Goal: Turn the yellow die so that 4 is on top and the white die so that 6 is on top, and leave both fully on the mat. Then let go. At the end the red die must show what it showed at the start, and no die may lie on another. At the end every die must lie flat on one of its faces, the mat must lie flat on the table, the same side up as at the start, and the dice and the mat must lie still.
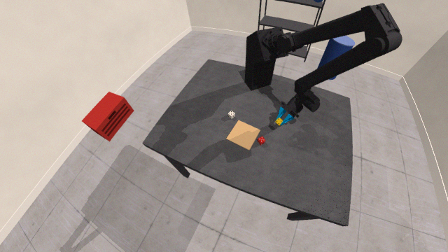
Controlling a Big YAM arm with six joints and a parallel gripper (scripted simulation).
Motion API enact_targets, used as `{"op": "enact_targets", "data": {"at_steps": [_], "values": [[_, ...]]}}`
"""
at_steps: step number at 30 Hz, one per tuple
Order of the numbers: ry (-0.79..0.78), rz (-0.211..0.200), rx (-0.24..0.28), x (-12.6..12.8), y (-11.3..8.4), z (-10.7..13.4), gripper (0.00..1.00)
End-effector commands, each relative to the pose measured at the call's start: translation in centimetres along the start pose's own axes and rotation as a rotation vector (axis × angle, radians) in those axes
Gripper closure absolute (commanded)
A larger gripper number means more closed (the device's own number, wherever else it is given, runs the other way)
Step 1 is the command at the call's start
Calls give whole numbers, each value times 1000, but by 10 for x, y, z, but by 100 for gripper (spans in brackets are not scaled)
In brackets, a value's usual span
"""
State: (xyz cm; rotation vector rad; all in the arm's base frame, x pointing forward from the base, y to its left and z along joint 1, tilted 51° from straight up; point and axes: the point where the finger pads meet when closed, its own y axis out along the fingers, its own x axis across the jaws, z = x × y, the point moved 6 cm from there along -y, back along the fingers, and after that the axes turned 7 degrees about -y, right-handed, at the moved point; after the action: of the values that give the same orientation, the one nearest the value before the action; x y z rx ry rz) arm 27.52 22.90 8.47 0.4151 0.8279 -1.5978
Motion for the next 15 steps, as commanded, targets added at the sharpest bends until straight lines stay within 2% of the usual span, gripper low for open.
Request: {"op": "enact_targets", "data": {"at_steps": [1, 10, 11, 12, 15], "values": [[-1, 7, 3, 0, 1, -2, 75], [1, 4, 8, -1, 10, -9, 75], [-10, -6, 5, 7, 10, -10, 75], [2, 2, 10, -1, 15, -12, 75], [2, 2, 10, -2, 21, -19, 75]]}}
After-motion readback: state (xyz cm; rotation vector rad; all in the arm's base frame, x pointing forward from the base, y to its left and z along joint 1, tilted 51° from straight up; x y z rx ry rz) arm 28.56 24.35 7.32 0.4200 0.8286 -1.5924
